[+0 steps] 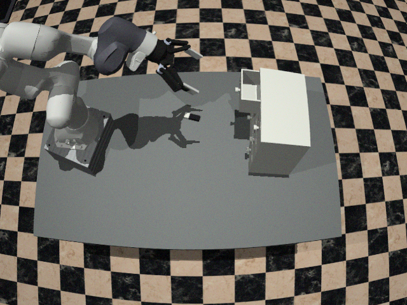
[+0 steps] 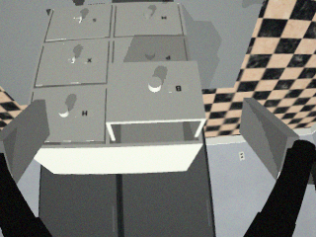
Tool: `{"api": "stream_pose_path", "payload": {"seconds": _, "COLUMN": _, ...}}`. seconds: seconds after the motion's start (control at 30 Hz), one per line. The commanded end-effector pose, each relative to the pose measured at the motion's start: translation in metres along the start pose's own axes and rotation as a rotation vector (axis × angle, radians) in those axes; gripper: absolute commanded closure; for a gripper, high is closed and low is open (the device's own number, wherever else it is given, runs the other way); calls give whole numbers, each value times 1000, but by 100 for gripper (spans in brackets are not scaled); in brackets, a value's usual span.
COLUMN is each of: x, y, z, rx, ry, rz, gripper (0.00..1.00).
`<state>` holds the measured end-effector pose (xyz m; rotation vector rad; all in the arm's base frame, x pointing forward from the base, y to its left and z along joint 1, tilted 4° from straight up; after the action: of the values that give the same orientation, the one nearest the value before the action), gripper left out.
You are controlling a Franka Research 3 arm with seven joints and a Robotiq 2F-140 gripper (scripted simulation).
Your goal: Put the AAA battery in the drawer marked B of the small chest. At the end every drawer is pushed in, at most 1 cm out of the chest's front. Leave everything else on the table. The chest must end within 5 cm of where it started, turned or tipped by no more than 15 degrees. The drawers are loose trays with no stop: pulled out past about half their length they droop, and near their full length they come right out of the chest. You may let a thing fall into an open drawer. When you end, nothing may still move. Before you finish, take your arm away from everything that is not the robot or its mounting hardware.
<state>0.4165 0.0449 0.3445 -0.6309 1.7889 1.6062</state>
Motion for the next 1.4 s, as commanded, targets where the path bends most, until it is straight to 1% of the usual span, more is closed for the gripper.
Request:
{"api": "stream_pose_path", "payload": {"seconds": 0.0, "x": 0, "y": -1, "z": -5, "rx": 12, "ry": 17, "rz": 66, "gripper": 0}}
{"api": "stream_pose_path", "payload": {"seconds": 0.07, "x": -4, "y": 0, "z": -5, "rx": 10, "ry": 16, "rz": 105, "gripper": 0}}
{"api": "stream_pose_path", "payload": {"seconds": 0.13, "x": -9, "y": 1, "z": -5, "rx": 7, "ry": 16, "rz": 153, "gripper": 0}}
{"api": "stream_pose_path", "payload": {"seconds": 0.23, "x": -19, "y": 3, "z": -6, "rx": 1, "ry": 15, "rz": 249, "gripper": 0}}
{"api": "stream_pose_path", "payload": {"seconds": 0.3, "x": -19, "y": 3, "z": -6, "rx": 1, "ry": 15, "rz": 249, "gripper": 0}}
{"api": "stream_pose_path", "payload": {"seconds": 0.43, "x": -33, "y": 6, "z": -6, "rx": -8, "ry": 14, "rz": 392, "gripper": 0}}
{"api": "stream_pose_path", "payload": {"seconds": 0.57, "x": -46, "y": 6, "z": -7, "rx": -16, "ry": 13, "rz": 519, "gripper": 0}}
{"api": "stream_pose_path", "payload": {"seconds": 0.7, "x": -55, "y": 6, "z": -7, "rx": -22, "ry": 12, "rz": 622, "gripper": 0}}
{"api": "stream_pose_path", "payload": {"seconds": 0.8, "x": -61, "y": 6, "z": -8, "rx": -26, "ry": 11, "rz": 680, "gripper": 0}}
{"api": "stream_pose_path", "payload": {"seconds": 0.87, "x": -61, "y": 6, "z": -8, "rx": -26, "ry": 11, "rz": 680, "gripper": 0}}
{"api": "stream_pose_path", "payload": {"seconds": 0.97, "x": -64, "y": 6, "z": -8, "rx": -29, "ry": 11, "rz": 721, "gripper": 0}}
{"api": "stream_pose_path", "payload": {"seconds": 1.1, "x": -67, "y": 5, "z": -8, "rx": -30, "ry": 10, "rz": 749, "gripper": 0}}
{"api": "stream_pose_path", "payload": {"seconds": 1.37, "x": -67, "y": 5, "z": -8, "rx": -31, "ry": 10, "rz": 756, "gripper": 0}}
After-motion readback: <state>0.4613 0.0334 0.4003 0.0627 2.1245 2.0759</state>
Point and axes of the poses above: the point where the finger pads meet when closed, its own y axis back along the fingers, its own z axis across the jaws, x = y × z, the point moved 7 cm from there along y, back along the fingers, and after that the axes turned 4 degrees about y, right-handed, at the moved point
